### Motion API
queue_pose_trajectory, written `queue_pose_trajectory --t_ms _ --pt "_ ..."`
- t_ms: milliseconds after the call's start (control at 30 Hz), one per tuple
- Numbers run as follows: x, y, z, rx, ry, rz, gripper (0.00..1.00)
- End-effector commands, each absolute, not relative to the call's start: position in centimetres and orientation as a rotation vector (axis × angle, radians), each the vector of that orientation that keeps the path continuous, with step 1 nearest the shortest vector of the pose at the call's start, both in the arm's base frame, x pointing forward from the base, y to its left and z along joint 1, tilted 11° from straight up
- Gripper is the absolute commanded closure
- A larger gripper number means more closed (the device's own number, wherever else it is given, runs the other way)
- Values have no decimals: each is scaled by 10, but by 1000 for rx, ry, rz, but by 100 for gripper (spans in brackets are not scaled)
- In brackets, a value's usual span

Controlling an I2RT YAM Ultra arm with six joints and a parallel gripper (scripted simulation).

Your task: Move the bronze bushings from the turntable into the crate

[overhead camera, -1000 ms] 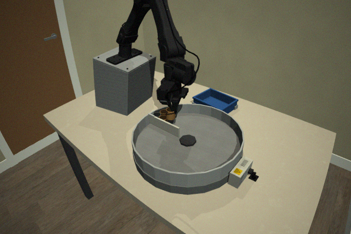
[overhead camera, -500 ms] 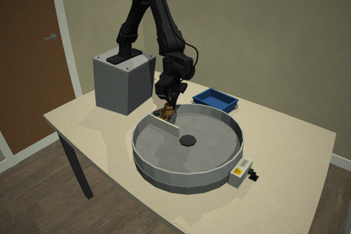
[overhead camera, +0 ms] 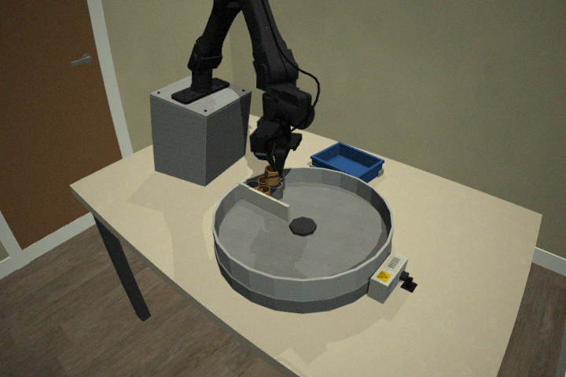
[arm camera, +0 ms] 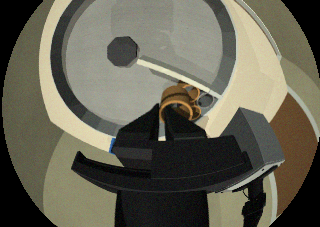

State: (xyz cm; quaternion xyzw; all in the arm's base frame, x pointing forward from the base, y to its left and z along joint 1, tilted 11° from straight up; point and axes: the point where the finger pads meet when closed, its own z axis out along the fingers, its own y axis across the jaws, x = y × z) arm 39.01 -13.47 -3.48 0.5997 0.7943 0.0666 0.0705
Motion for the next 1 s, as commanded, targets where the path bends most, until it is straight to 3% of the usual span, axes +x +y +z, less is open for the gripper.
queue_pose_trajectory --t_ms 0,533,967 --pt "397 -145 -23 1791 2358 189 100" --pt "398 -144 -22 1787 2357 191 100" --pt "399 -89 -24 1784 2366 197 100"
